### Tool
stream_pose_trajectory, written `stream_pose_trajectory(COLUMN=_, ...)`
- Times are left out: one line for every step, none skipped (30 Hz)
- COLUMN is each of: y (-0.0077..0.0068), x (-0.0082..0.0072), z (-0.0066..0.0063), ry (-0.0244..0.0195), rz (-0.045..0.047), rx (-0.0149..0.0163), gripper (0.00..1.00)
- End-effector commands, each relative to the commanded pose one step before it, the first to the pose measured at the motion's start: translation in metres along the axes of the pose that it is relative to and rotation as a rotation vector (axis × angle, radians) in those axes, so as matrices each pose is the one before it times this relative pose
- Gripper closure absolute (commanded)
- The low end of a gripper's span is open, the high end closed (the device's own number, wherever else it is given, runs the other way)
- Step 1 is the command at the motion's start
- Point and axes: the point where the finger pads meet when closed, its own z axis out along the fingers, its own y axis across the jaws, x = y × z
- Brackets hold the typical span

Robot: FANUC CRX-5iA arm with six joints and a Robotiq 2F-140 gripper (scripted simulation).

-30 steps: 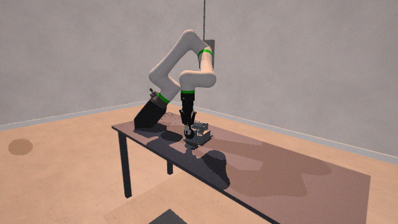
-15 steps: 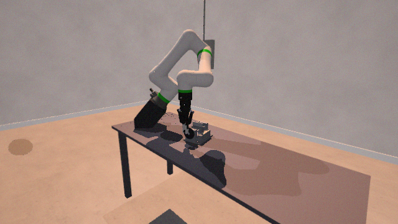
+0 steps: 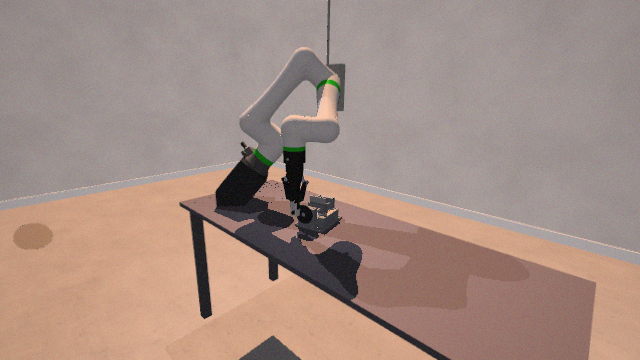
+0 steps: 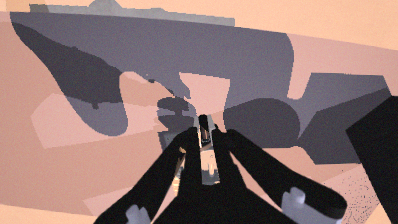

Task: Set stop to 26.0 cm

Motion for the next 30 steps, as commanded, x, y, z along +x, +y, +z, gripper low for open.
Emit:
stream_pose_trajectory(y=0.00326, x=0.00018, z=0.00566, ry=0.00026, rz=0.00004, rx=0.0005, gripper=0.96)
stream_pose_trajectory(y=0.00064, x=0.0, z=0.00188, ry=-0.00001, rz=0.0, rx=0.00001, gripper=0.96)
stream_pose_trajectory(y=0.00066, x=0.0, z=0.00188, ry=0.00001, rz=0.0, rx=-0.00001, gripper=0.96)
stream_pose_trajectory(y=0.00045, x=0.0, z=0.00192, ry=0.0, rz=0.0, rx=0.0, gripper=0.96)
stream_pose_trajectory(y=0.00031, x=0.0, z=0.00195, ry=0.0, rz=0.0, rx=0.0, gripper=0.96)
stream_pose_trajectory(y=0.00032, x=0.0, z=0.00195, ry=0.00001, rz=0.0, rx=-0.00001, gripper=0.96)
stream_pose_trajectory(y=0.0, x=0.0, z=0.0, ry=0.0, rz=0.0, rx=0.0, gripper=0.96)
stream_pose_trajectory(y=0.0, x=0.0, z=0.0, ry=0.0, rz=0.0, rx=0.0, gripper=0.96)
stream_pose_trajectory(y=0.0, x=0.0, z=0.00201, ry=-0.00001, rz=0.0, rx=0.00001, gripper=0.96)
stream_pose_trajectory(y=-0.00003, x=0.0, z=0.00202, ry=0.0, rz=0.0, rx=0.0, gripper=0.96)
stream_pose_trajectory(y=-0.00011, x=0.0, z=0.00196, ry=0.00001, rz=0.0, rx=-0.00001, gripper=0.96)
stream_pose_trajectory(y=-0.00035, x=0.0, z=0.00179, ry=0.0, rz=0.0, rx=0.00001, gripper=0.96)
stream_pose_trajectory(y=-0.00034, x=0.0, z=0.00179, ry=0.0, rz=0.0, rx=0.0, gripper=0.96)
stream_pose_trajectory(y=-0.00043, x=0.0, z=0.00172, ry=0.0, rz=0.0, rx=0.0, gripper=0.96)
stream_pose_trajectory(y=-0.00061, x=0.0, z=0.00159, ry=0.0, rz=0.0, rx=0.0, gripper=0.96)
stream_pose_trajectory(y=-0.00061, x=0.0, z=0.00159, ry=0.0, rz=0.0, rx=0.0, gripper=0.96)
stream_pose_trajectory(y=-0.00066, x=0.0, z=0.00156, ry=0.0, rz=0.0, rx=0.0, gripper=0.96)
stream_pose_trajectory(y=-0.00085, x=0.0, z=0.00141, ry=0.0, rz=0.0, rx=0.0, gripper=0.96)
stream_pose_trajectory(y=-0.00085, x=0.0, z=0.00142, ry=0.0, rz=0.0, rx=0.0, gripper=0.96)
stream_pose_trajectory(y=-0.00085, x=-0.00001, z=0.00143, ry=0.0, rz=0.0, rx=0.0, gripper=0.96)
stream_pose_trajectory(y=-0.00108, x=0.00001, z=0.00125, ry=0.0, rz=0.0, rx=0.0, gripper=0.96)
stream_pose_trajectory(y=-0.00109, x=0.0, z=0.00125, ry=0.0, rz=0.0, rx=0.0, gripper=0.96)
stream_pose_trajectory(y=-0.00109, x=-0.00001, z=0.00126, ry=0.0, rz=0.0, rx=0.0, gripper=0.96)
stream_pose_trajectory(y=0.0, x=0.0, z=0.0, ry=0.0, rz=0.0, rx=0.0, gripper=0.96)
stream_pose_trajectory(y=0.0, x=0.0, z=0.0, ry=0.0, rz=0.0, rx=0.0, gripper=0.96)
stream_pose_trajectory(y=-0.00128, x=0.0, z=0.00111, ry=0.0, rz=0.0, rx=0.0, gripper=0.96)
stream_pose_trajectory(y=-0.00133, x=0.0, z=0.00108, ry=0.0, rz=0.0, rx=0.0, gripper=0.96)
stream_pose_trajectory(y=-0.00134, x=-0.00001, z=0.00109, ry=0.0, rz=0.0, rx=0.0, gripper=0.96)
stream_pose_trajectory(y=-0.00152, x=0.0, z=0.00095, ry=0.0, rz=0.0, rx=0.0, gripper=0.96)
stream_pose_trajectory(y=-0.00161, x=0.0, z=0.00089, ry=0.0, rz=0.0, rx=0.0, gripper=0.96)
